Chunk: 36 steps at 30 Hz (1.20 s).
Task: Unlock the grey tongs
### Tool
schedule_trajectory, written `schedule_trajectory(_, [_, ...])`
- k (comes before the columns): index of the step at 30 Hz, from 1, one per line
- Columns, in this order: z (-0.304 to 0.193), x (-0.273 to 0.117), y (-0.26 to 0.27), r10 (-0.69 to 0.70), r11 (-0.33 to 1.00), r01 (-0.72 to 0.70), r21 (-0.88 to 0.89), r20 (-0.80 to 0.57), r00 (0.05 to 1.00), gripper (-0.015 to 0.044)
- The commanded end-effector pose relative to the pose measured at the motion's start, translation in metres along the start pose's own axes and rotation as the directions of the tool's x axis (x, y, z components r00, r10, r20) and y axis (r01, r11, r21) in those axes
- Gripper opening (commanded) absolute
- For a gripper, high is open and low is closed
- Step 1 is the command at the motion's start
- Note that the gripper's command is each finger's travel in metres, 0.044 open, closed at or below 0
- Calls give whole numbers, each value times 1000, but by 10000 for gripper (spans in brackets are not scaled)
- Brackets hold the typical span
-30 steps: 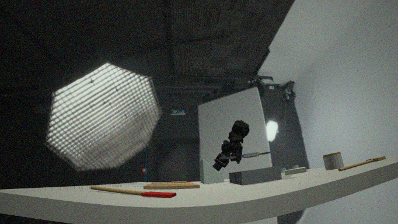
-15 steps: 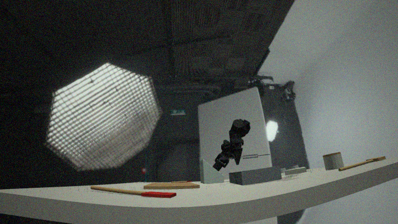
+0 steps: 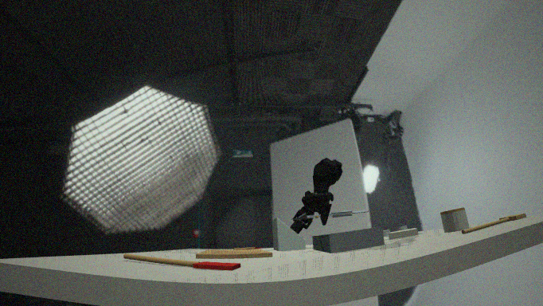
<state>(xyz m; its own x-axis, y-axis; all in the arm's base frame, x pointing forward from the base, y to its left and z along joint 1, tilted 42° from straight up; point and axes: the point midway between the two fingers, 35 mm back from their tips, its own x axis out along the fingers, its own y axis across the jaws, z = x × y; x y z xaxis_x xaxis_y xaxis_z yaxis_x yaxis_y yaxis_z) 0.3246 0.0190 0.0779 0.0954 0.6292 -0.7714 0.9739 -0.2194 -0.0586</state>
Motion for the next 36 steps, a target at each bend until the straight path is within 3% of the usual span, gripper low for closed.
schedule_trajectory(1, [-3,-4,3,-38,999,38,-10,-12,999,-150])
schedule_trajectory(16, [1,-4,0,-110,994,109,-21,-19,994,-150])
schedule_trajectory(36, [77,-30,41,-98,891,87,-445,-3,995,-150])
